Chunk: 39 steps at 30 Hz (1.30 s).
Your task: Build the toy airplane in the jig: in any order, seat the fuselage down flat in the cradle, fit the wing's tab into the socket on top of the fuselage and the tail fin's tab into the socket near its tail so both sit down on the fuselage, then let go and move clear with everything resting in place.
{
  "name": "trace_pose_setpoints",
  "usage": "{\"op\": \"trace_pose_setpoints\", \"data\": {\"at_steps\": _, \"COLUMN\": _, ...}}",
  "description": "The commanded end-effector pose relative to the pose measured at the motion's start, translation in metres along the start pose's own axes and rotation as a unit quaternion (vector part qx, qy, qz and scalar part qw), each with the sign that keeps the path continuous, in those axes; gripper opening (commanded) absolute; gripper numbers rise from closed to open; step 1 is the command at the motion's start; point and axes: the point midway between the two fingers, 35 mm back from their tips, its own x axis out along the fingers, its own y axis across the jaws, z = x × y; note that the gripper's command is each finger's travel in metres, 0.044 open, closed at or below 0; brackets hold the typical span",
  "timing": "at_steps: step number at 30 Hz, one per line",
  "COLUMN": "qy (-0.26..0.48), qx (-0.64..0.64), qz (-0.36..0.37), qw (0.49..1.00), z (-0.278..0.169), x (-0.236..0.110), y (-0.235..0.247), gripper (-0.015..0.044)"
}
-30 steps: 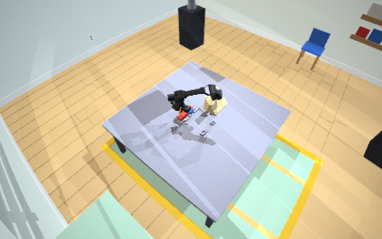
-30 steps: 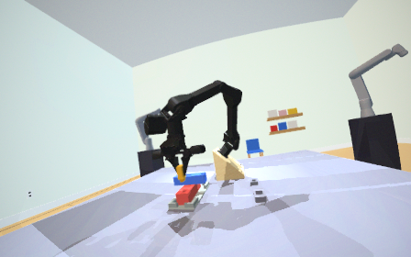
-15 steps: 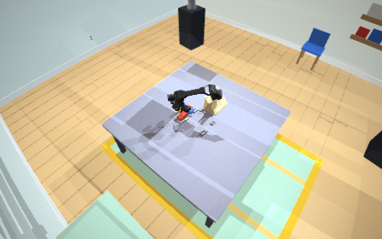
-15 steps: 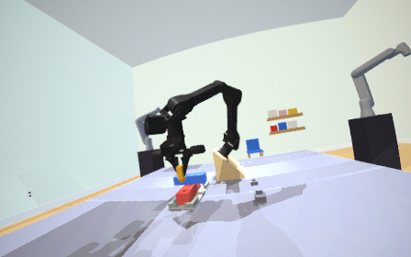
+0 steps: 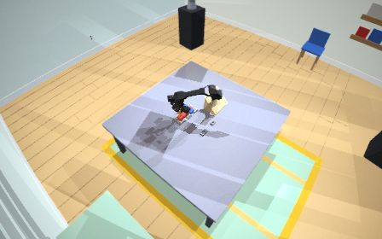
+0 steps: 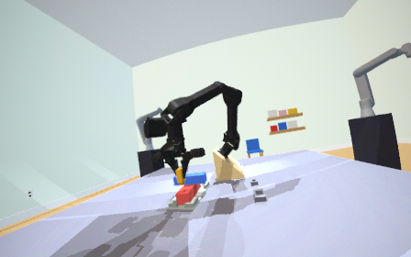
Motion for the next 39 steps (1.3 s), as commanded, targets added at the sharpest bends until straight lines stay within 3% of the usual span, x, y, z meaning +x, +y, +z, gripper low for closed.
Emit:
{"op": "trace_pose_setpoints", "data": {"at_steps": 1, "qy": 0.002, "qx": 0.003, "qz": 0.004, "qw": 1.000, "z": -0.001, "x": 0.008, "y": 0.000, "gripper": 0.0065}}
{"op": "trace_pose_setpoints", "data": {"at_steps": 23, "qy": 0.001, "qx": 0.003, "qz": 0.005, "qw": 1.000, "z": -0.002, "x": 0.030, "y": 0.001, "gripper": 0.0065}}
{"op": "trace_pose_setpoints", "data": {"at_steps": 29, "qy": 0.002, "qx": 0.001, "qz": 0.003, "qw": 1.000, "z": -0.001, "x": 0.028, "y": 0.001, "gripper": 0.0005}}
{"op": "trace_pose_setpoints", "data": {"at_steps": 33, "qy": 0.002, "qx": 0.001, "qz": 0.003, "qw": 1.000, "z": -0.001, "x": 0.028, "y": 0.001, "gripper": 0.0000}}
{"op": "trace_pose_setpoints", "data": {"at_steps": 39, "qy": 0.002, "qx": 0.001, "qz": 0.003, "qw": 1.000, "z": -0.001, "x": 0.028, "y": 0.001, "gripper": 0.0158}}
